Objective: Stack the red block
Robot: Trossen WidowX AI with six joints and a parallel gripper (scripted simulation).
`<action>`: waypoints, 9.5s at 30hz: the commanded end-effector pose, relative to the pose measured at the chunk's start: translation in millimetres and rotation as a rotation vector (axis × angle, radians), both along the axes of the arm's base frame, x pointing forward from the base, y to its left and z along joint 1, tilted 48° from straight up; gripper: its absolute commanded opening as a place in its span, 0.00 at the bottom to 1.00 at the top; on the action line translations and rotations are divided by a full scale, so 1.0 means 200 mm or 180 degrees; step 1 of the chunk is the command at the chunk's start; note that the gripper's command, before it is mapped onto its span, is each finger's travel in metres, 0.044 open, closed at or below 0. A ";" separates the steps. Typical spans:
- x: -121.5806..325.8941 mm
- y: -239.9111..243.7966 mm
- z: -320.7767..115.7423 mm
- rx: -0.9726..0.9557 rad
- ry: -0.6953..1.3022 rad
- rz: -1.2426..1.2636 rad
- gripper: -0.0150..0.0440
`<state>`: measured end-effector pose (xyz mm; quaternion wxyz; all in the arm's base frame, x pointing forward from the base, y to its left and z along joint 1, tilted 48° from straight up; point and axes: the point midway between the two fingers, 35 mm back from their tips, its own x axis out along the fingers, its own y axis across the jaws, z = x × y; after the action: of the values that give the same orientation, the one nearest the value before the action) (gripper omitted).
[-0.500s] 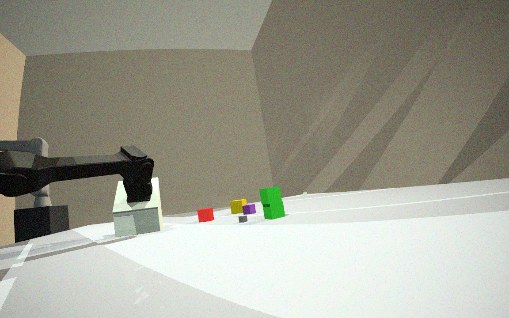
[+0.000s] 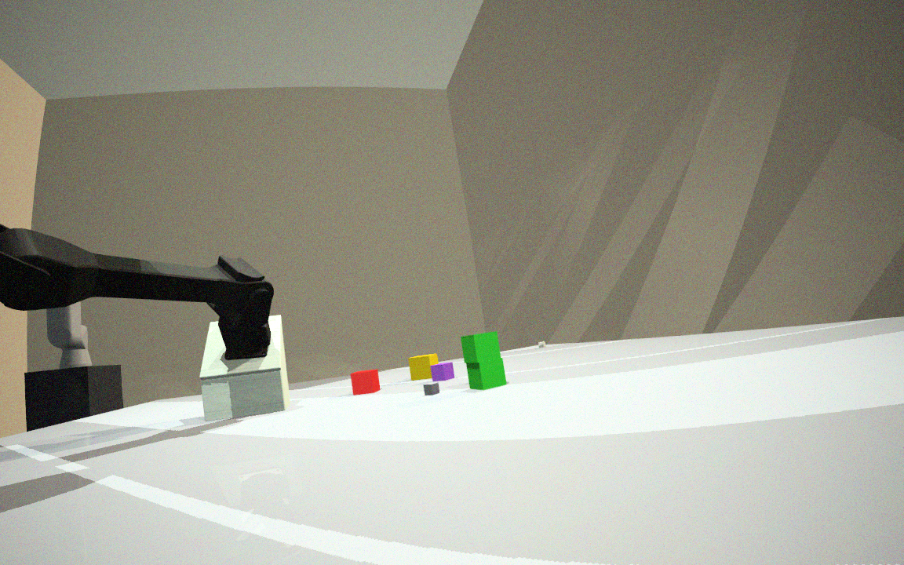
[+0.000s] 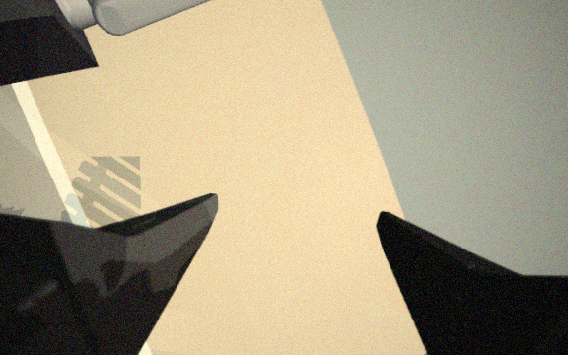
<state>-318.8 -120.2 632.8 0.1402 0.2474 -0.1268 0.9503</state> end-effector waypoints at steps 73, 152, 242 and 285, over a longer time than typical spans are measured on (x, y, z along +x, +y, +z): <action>2.70 1.09 -3.19 -0.8481 0.3190 -0.8090 1.00; 2.55 0.54 -3.55 -0.9274 0.1706 -0.8335 0.78; 3.27 0.34 -2.38 -0.9248 0.1706 -0.8374 0.25; 3.28 0.18 -2.52 -0.9244 0.1703 -0.8385 0.25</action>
<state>337.0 -83.6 127.4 -0.7078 0.1490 -0.5565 0.4088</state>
